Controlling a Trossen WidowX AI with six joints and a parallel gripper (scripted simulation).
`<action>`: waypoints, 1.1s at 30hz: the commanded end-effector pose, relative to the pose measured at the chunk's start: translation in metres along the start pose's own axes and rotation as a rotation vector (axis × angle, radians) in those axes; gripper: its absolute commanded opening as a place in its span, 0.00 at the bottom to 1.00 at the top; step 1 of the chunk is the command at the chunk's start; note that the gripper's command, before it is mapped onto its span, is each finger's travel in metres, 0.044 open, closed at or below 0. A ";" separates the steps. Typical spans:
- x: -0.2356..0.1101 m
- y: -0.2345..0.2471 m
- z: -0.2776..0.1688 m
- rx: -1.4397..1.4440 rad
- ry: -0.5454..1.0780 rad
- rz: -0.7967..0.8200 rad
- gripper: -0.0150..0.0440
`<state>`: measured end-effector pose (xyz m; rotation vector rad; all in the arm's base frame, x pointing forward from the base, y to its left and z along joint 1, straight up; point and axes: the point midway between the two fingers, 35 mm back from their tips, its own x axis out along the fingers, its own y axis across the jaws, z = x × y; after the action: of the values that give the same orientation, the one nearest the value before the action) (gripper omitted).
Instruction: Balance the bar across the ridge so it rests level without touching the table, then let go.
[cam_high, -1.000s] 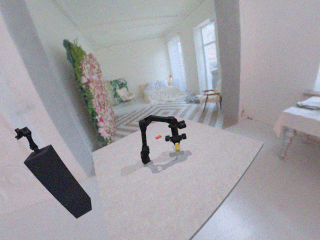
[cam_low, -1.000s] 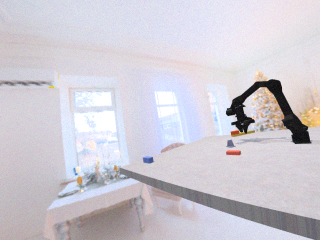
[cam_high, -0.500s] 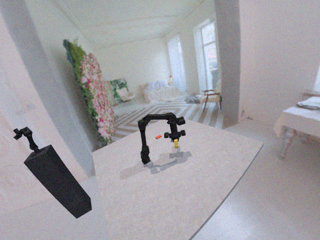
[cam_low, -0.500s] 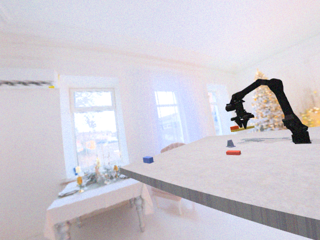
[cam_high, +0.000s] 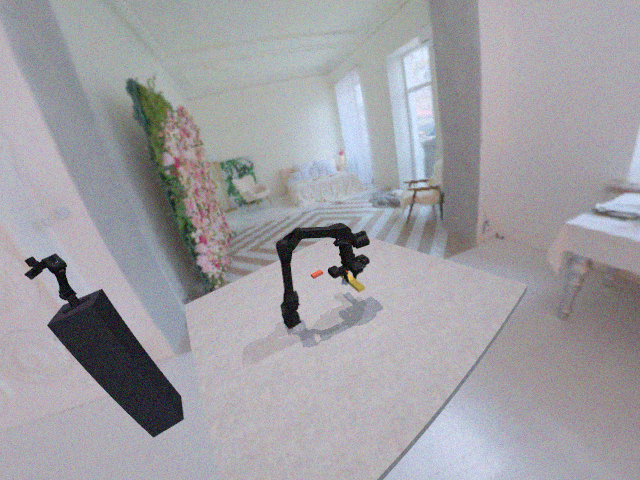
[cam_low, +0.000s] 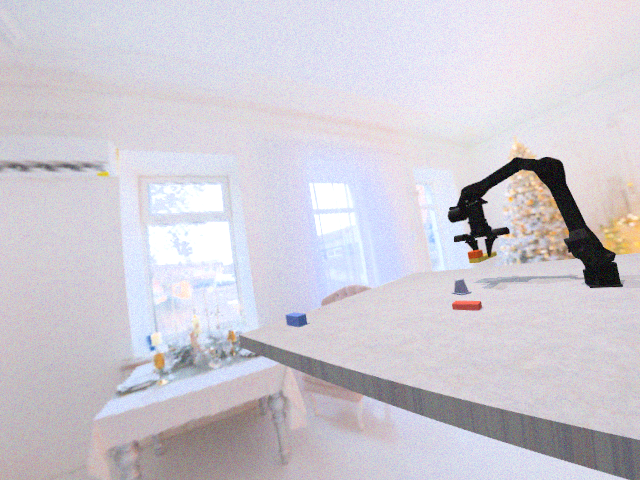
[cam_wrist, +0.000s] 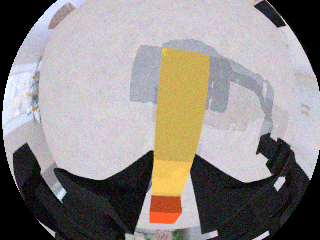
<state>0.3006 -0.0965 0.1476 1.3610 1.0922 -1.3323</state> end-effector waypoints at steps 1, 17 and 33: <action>-0.001 0.003 -0.004 -0.163 -0.004 0.000 0.25; -0.002 0.012 -0.021 -0.800 -0.003 0.000 0.25; -0.003 0.024 -0.040 -1.437 -0.002 0.001 0.25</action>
<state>0.3280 -0.0646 0.1510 0.3567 1.5138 -0.3490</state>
